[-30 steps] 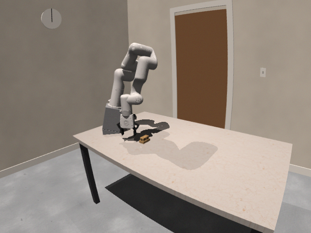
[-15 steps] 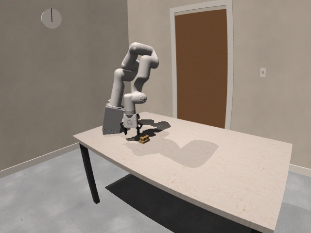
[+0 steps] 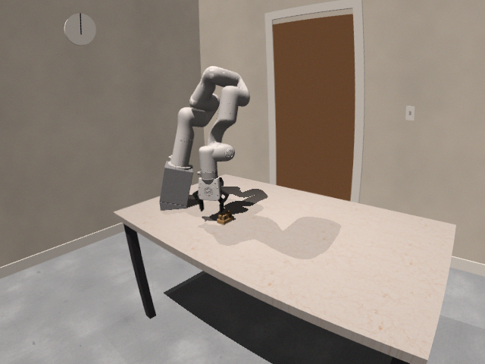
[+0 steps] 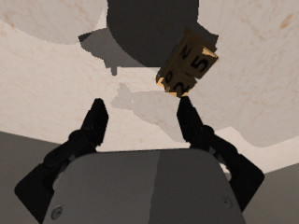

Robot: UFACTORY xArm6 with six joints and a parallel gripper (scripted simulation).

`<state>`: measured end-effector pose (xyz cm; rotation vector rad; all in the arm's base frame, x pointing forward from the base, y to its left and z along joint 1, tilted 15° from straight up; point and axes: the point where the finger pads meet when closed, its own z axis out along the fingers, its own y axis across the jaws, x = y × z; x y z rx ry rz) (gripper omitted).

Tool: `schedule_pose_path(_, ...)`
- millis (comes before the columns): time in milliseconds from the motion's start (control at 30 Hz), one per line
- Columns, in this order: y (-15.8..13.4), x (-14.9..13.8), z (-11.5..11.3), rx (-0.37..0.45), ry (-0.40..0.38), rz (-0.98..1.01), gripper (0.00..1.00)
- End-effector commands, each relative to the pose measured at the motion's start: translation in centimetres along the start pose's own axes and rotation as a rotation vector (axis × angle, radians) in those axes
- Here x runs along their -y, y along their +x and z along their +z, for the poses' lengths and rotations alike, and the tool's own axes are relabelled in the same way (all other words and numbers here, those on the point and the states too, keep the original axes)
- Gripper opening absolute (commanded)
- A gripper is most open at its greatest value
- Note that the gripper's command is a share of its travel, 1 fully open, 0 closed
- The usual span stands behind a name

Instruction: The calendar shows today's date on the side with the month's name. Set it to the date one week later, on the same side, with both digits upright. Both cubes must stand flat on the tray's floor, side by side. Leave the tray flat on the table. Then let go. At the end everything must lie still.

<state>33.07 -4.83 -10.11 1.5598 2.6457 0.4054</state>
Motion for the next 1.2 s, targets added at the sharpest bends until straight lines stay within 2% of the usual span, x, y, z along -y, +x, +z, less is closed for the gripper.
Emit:
schedule_pose_path(0,-0.2,-0.7,-0.1,-0.001,0.001,0.001,1.0)
schedule_pose_path(167,-0.4,-2.7,-0.2,-0.001,0.001,0.001,1.0)
schedule_pose_path(767,-0.8,-5.9,-0.4,-0.001,0.001,0.001,1.0)
schedule_pose_path(967,-1.2,-8.3,-0.5,-0.001,0.001,0.001,1.0)
schedule_pose_path(1167,-1.2,-8.4,-0.5,-0.001,0.001,0.001,1.0)
